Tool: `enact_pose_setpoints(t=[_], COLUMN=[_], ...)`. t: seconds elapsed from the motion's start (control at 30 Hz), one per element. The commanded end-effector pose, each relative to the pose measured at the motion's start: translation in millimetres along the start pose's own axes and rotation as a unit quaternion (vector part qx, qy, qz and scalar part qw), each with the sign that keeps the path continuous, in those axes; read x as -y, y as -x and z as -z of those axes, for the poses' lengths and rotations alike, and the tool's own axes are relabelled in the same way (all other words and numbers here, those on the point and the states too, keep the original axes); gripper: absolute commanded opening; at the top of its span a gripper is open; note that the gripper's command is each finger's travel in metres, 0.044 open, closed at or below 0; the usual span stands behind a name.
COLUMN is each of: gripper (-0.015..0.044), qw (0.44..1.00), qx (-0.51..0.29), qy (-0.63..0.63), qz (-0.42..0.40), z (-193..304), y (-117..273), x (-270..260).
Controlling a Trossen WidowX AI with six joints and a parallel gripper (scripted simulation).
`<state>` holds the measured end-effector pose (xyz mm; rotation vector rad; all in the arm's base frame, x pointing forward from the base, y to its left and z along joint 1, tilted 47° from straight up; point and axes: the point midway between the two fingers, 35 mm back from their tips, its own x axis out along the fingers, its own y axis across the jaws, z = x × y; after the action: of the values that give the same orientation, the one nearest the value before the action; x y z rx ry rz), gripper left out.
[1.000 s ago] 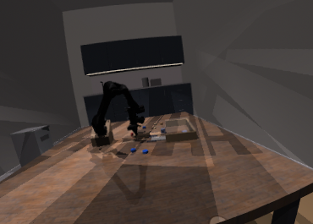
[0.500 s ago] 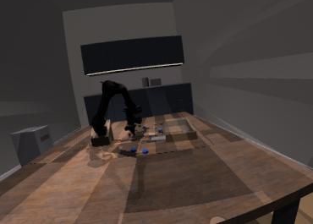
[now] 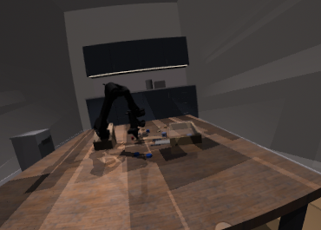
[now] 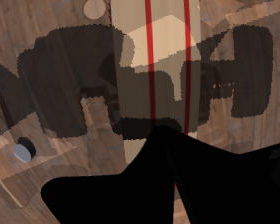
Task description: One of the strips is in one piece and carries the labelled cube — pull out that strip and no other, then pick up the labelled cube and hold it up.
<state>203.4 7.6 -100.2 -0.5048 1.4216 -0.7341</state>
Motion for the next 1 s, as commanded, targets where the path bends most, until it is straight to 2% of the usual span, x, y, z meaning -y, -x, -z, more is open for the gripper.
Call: enact_pose_setpoints(t=[0.0,0.57,0.73,0.87,0.97], gripper=[0.0,0.0,0.0,0.0,0.0079], qw=[1.0,1.0,1.0,1.0,0.999], qx=[-0.015,-0.015,-0.014,-0.015,-0.015], qy=[0.003,0.003,0.002,0.002,-0.05], qz=[0.004,0.004,0.003,0.003,0.004], z=[8,8,-2,-2,-20], y=[-5,-5,40,43,42], x=[4,4,-1,-1,-2])
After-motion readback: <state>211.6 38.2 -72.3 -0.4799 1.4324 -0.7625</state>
